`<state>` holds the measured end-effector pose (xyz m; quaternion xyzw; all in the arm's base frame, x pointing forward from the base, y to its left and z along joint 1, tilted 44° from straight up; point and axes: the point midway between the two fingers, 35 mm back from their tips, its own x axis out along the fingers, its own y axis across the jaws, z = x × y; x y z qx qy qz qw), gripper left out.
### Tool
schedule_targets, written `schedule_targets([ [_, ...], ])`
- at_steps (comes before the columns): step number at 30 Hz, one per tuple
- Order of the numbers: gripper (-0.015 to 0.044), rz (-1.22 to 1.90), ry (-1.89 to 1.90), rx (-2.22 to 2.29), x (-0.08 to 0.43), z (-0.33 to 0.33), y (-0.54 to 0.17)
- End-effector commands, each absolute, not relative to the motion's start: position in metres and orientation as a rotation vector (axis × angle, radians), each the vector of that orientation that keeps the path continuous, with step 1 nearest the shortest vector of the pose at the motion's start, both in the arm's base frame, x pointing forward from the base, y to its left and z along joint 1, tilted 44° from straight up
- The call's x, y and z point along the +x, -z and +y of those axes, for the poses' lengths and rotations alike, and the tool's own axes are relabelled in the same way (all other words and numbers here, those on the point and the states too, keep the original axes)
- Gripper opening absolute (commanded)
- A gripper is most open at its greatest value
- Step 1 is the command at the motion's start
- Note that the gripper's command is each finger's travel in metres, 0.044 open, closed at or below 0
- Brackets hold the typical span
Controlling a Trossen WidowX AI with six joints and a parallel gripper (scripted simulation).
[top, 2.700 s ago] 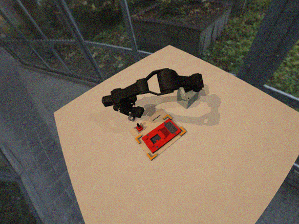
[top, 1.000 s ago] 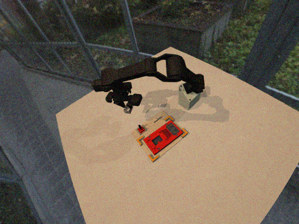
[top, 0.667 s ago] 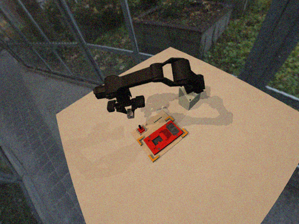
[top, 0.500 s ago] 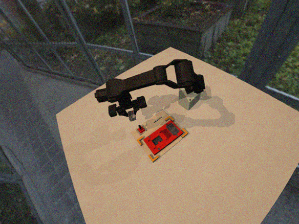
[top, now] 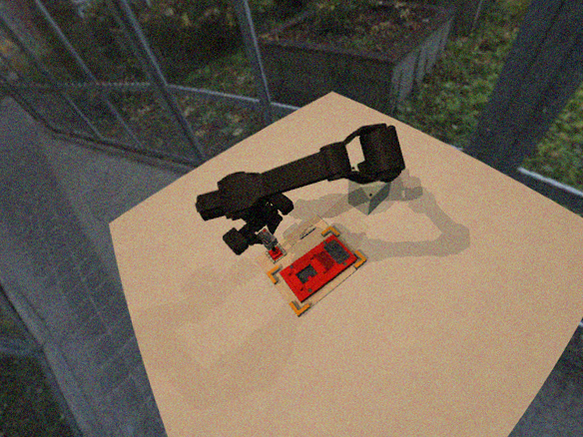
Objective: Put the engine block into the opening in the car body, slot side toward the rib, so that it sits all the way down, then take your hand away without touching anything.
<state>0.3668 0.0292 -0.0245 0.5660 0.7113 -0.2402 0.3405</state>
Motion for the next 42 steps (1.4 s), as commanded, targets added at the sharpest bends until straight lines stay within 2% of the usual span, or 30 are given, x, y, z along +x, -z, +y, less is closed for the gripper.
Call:
schedule_targets([
  [1,0.0,1.859,0.503,1.403,0.363,0.04,0.02],
  [40,0.0,1.601,-0.68,0.512,0.314,0.141,-0.023],
  [42,0.0053,1.596,-0.689,0.504,0.314,0.141,-0.023],
])
